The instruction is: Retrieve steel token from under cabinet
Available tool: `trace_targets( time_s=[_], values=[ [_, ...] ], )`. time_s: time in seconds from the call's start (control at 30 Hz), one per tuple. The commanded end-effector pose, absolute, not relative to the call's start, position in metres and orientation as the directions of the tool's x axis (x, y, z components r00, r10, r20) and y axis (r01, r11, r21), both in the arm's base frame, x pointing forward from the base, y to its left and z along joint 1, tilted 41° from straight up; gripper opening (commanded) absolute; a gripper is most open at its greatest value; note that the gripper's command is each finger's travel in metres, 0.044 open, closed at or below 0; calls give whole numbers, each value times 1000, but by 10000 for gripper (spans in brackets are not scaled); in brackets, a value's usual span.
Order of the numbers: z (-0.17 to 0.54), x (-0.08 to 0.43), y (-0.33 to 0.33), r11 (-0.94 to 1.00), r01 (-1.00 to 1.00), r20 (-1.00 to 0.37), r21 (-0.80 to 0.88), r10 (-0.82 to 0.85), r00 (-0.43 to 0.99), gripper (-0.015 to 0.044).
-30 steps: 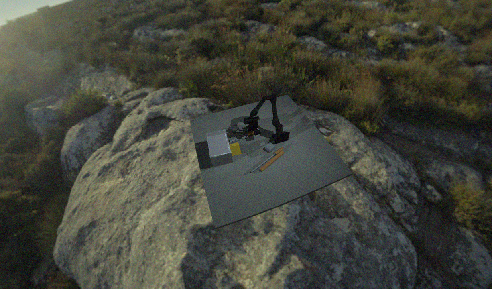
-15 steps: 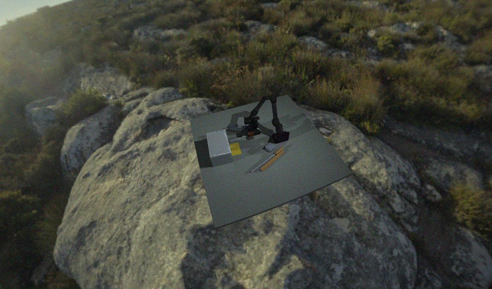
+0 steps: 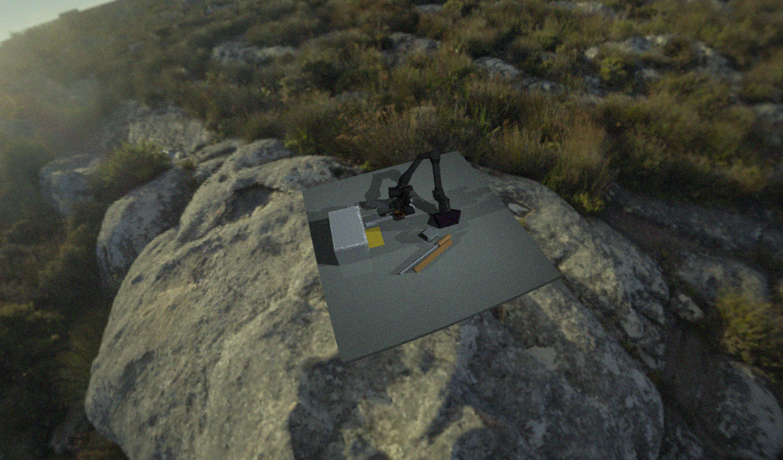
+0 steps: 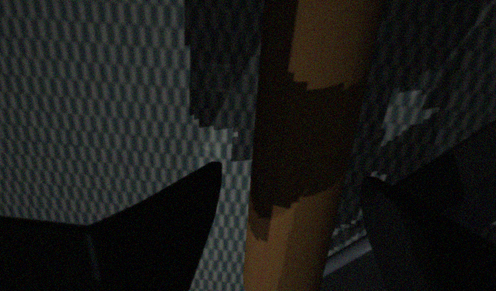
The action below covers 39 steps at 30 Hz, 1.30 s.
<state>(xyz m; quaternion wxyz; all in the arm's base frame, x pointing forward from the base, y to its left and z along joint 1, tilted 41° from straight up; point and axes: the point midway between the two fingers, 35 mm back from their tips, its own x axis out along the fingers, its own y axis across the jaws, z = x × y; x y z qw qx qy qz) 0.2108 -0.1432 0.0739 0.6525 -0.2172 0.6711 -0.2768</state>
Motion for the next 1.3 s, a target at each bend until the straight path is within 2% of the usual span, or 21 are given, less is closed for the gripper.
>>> trace_targets(
  time_s=[0.0, 0.5, 1.27],
  values=[
    [71, 206, -146, 752, 68, -756, -655, -651, -71, 270],
    [71, 206, -146, 752, 68, -756, -655, -651, -71, 270],
    [74, 211, -143, 752, 70, -756, -655, -653, -54, 116]
  ],
)
